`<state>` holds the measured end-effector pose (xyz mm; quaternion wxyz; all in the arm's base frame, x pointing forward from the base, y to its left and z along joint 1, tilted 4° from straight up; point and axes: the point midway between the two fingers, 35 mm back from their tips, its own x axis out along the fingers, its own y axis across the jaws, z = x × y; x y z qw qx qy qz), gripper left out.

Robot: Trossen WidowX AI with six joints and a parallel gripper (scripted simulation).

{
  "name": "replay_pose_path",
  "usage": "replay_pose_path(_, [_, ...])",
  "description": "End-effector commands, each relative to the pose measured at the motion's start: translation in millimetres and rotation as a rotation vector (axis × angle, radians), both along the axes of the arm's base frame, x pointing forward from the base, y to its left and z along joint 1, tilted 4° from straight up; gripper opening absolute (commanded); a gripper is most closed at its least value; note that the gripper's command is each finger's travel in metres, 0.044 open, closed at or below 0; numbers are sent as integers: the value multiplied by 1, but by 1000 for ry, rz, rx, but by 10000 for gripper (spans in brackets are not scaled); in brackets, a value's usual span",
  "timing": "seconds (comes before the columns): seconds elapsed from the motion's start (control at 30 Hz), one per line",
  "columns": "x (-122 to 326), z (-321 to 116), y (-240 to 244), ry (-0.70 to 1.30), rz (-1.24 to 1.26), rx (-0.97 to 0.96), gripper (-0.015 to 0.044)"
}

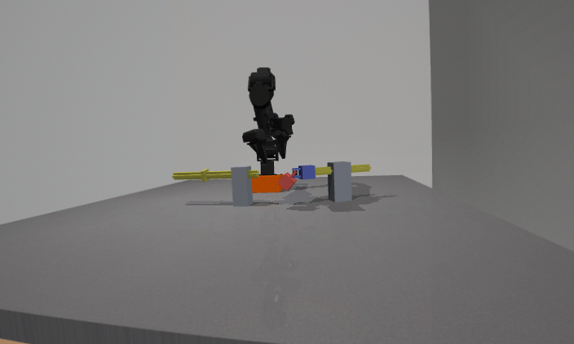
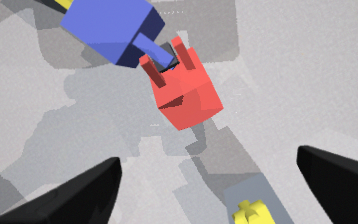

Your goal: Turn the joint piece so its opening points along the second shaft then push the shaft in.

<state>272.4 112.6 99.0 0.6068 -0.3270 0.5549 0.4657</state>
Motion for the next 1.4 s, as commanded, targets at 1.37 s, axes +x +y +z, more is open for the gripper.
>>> replay_pose_path(1.37, [-5,-85,17,-100,405,94,440])
